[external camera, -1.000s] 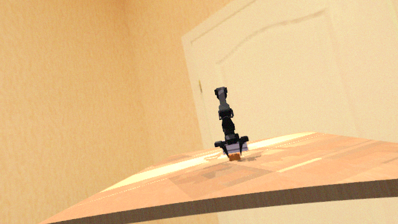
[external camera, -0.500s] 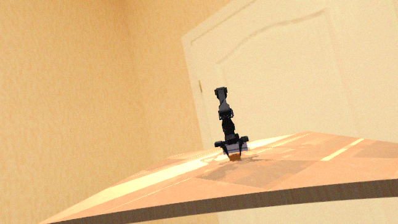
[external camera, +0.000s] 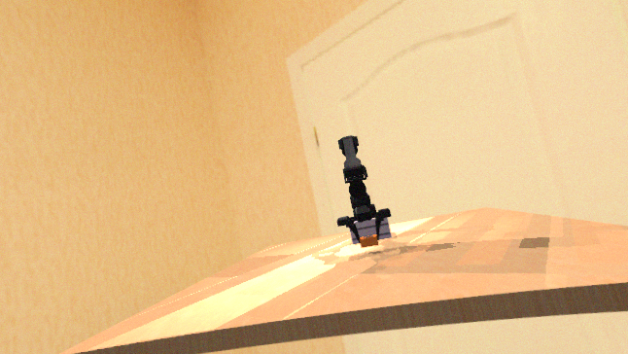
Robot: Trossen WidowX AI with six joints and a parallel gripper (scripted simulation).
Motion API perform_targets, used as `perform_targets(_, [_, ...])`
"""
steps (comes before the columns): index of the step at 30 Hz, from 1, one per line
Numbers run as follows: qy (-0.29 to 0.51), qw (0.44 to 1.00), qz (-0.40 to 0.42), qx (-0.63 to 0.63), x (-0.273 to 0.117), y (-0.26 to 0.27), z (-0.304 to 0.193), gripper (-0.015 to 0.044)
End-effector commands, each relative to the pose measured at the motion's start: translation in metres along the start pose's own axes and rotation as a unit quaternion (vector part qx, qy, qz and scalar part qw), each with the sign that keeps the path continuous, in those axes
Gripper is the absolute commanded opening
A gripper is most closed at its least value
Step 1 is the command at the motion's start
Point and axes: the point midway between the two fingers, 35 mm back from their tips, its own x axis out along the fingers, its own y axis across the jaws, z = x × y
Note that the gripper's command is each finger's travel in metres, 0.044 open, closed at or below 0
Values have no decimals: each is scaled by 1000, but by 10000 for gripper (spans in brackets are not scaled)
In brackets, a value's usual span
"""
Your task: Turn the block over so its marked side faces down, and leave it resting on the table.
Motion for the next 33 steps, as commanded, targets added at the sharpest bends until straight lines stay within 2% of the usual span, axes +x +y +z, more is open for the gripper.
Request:
perform_targets(1, [-5,1000,-2,-1,-6,-1,2,0])
perform_targets(33, [-256,967,-2,-2,4,0,-2,0])
